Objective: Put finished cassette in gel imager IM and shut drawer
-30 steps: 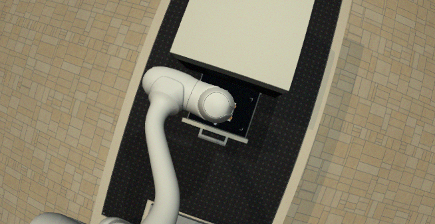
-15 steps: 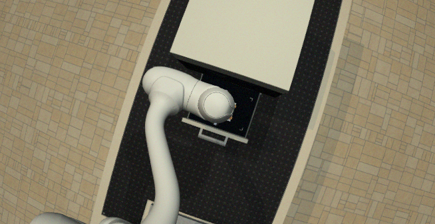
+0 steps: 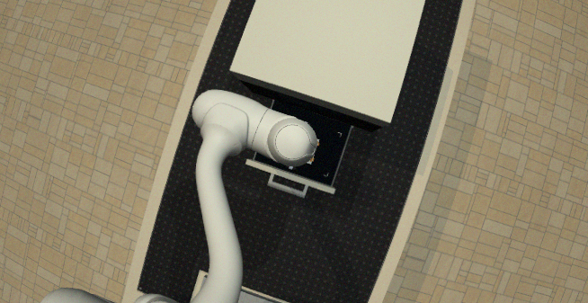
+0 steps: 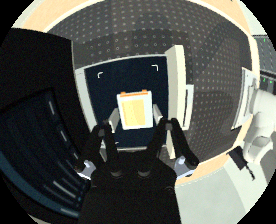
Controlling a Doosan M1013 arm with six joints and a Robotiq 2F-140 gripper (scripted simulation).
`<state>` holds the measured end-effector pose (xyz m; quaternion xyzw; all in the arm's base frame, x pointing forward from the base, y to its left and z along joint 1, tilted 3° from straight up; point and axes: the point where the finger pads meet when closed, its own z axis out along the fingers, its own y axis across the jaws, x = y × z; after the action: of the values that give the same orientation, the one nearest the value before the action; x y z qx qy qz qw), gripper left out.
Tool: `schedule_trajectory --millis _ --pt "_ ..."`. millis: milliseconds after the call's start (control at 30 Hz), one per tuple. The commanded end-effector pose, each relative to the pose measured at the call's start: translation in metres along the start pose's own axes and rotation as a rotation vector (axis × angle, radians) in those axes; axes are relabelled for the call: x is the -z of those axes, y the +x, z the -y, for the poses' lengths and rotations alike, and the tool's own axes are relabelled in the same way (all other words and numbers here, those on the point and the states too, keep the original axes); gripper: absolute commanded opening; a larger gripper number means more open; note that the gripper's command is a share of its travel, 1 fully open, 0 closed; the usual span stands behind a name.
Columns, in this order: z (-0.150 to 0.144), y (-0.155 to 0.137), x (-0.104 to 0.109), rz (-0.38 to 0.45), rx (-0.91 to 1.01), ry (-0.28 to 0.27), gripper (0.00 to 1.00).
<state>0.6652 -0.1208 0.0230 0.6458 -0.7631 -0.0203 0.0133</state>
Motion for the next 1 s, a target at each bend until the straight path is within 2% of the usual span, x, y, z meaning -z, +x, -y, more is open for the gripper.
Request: schedule_trajectory --millis 0,967 --pt "0.000 0.000 0.002 0.000 0.000 0.000 0.62" --pt "0.000 0.000 0.038 0.000 0.000 0.000 0.62"
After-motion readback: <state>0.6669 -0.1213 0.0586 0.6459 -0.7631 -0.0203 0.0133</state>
